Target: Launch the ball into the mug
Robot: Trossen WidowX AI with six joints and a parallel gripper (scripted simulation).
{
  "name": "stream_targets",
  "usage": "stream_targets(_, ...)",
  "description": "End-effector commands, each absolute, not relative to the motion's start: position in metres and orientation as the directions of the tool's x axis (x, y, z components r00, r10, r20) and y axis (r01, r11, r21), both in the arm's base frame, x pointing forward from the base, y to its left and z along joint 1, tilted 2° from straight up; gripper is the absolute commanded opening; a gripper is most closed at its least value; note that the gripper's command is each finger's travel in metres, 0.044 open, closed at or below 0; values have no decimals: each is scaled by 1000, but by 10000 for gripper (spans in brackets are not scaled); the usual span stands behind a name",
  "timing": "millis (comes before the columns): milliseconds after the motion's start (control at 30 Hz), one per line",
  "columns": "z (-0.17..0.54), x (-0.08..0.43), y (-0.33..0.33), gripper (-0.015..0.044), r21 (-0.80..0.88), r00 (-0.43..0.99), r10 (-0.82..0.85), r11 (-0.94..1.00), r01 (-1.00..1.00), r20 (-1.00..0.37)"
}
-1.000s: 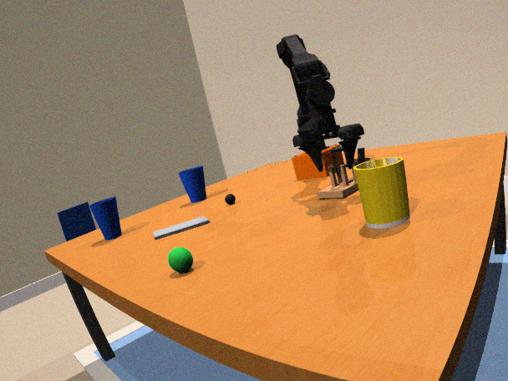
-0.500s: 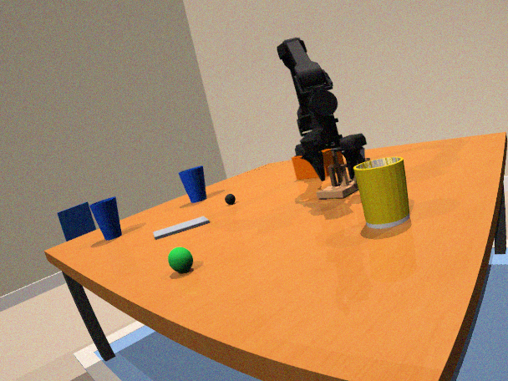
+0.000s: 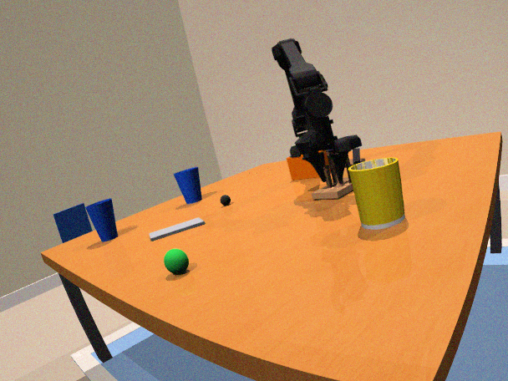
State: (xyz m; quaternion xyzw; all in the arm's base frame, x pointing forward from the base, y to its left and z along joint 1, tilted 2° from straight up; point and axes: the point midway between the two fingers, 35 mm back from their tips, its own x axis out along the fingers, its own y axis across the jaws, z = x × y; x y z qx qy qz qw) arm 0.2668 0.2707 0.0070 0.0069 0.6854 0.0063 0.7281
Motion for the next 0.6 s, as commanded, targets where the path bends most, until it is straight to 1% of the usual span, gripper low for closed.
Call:
stream_targets(0,8,267,271,125,20,61,20,1000,1,-998)
stream_targets(67,8,267,271,111,20,61,20,1000,1,-998)
stream_targets(133,19,267,271,59,20,61,20,1000,1,-998)
stream_targets(200,46,265,271,6,19,61,19,1000,0,-998)
stream_targets(267,57,264,270,0,19,60,19,1000,0,-998)
stream_targets(400,57,264,270,0,19,60,19,1000,-5,-998)
stream_targets(567,57,264,270,0,10,61,19,989,-148,-998)
